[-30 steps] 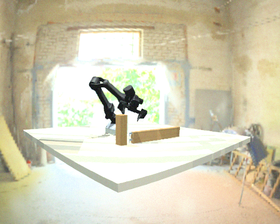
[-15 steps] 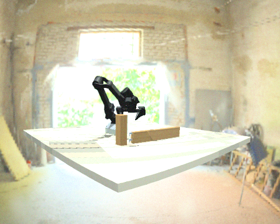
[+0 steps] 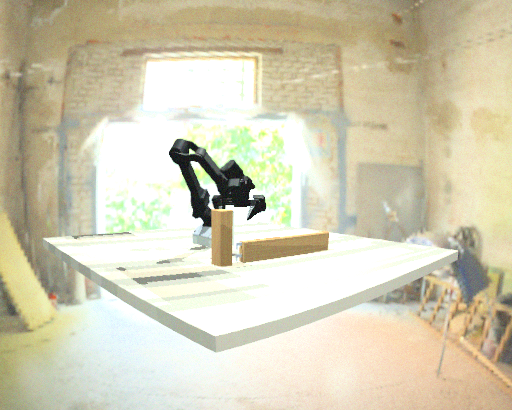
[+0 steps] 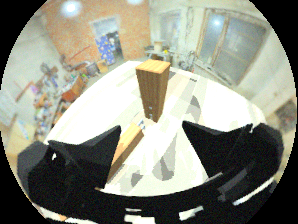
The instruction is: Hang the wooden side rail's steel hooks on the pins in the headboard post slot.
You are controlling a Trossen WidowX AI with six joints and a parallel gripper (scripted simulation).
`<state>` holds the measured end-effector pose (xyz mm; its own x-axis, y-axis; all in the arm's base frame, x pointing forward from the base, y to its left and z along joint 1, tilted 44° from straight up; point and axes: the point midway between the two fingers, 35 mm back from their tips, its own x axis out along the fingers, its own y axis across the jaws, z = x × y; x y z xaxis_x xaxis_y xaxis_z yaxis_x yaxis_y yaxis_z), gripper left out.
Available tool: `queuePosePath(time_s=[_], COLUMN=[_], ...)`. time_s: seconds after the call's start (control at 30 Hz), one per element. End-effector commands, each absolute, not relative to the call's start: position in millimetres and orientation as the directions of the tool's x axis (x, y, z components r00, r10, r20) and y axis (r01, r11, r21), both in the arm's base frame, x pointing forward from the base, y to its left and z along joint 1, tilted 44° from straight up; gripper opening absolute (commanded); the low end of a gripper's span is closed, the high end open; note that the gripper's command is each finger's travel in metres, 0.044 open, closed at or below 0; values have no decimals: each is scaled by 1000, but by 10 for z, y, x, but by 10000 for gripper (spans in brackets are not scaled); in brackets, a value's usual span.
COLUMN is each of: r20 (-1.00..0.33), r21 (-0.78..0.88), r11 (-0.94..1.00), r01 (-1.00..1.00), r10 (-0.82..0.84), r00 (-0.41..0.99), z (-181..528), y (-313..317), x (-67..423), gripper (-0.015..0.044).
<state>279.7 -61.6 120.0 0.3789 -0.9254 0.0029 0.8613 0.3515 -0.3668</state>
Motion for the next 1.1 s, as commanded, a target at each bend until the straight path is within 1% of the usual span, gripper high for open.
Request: queuePosePath(time_s=[0.0,0.03,0.1,0.33,0.47,0.57,0.73,1.07], r20=[3,3,1,-66,-149,-229,-372,-534], r21=[-362,-366,-401,-706,-858,-924,-928,-803], r11=[349,356,406,409,386,358,314,273], r01=[864,860,821,578,338,132,-200,-530], r10=[-927,-924,-896,-850,-819,-796,-762,-724], r00=[375,383,444,522,555,560,530,437], z=[1197,1194,1170,993,850,742,612,562], y=[-620,-613,-553,-384,-286,-226,-150,-92], x=[2785,2805,2960,3487,3788,3962,4153,4233], gripper=[440,440,440,440,440,440,440,440])
